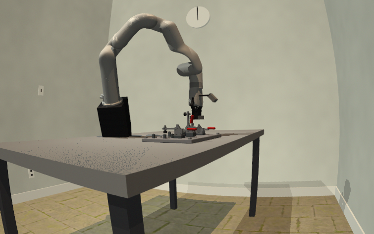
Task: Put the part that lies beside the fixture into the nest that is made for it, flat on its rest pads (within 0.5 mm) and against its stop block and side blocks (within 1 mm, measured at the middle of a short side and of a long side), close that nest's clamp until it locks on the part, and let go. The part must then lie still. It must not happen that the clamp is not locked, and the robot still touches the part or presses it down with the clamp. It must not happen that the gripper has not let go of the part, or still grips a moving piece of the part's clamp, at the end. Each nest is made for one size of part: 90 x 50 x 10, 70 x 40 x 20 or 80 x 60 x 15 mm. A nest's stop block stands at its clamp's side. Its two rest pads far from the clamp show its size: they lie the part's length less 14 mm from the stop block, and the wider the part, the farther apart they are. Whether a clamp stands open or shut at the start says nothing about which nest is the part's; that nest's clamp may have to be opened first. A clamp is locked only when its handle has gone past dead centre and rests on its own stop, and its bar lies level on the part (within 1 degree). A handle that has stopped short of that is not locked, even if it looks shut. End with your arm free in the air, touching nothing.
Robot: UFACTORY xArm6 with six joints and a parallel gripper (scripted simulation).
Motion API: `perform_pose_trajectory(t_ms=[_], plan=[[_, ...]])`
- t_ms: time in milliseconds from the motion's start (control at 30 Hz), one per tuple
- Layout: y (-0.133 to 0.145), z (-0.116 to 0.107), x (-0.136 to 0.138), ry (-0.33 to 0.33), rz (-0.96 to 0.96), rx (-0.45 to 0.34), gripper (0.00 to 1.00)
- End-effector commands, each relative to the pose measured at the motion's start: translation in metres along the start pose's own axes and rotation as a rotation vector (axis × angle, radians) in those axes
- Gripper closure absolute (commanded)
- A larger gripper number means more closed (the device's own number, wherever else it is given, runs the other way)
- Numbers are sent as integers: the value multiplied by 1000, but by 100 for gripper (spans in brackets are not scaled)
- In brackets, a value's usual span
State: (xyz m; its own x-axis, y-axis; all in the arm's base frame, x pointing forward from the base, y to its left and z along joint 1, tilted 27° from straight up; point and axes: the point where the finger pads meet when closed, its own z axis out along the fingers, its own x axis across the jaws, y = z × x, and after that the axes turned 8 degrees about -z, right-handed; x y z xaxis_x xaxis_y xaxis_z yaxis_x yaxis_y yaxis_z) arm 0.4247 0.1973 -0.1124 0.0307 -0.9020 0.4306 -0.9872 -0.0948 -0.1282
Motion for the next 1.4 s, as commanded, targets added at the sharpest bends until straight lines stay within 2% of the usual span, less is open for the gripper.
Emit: perform_pose_trajectory(t_ms=[0,1000,1367], plan=[[-1,-1,-1,-2,1,3,100],[-1,-1,1,-2,1,3,100],[3,0,30,-2,1,3,100]])
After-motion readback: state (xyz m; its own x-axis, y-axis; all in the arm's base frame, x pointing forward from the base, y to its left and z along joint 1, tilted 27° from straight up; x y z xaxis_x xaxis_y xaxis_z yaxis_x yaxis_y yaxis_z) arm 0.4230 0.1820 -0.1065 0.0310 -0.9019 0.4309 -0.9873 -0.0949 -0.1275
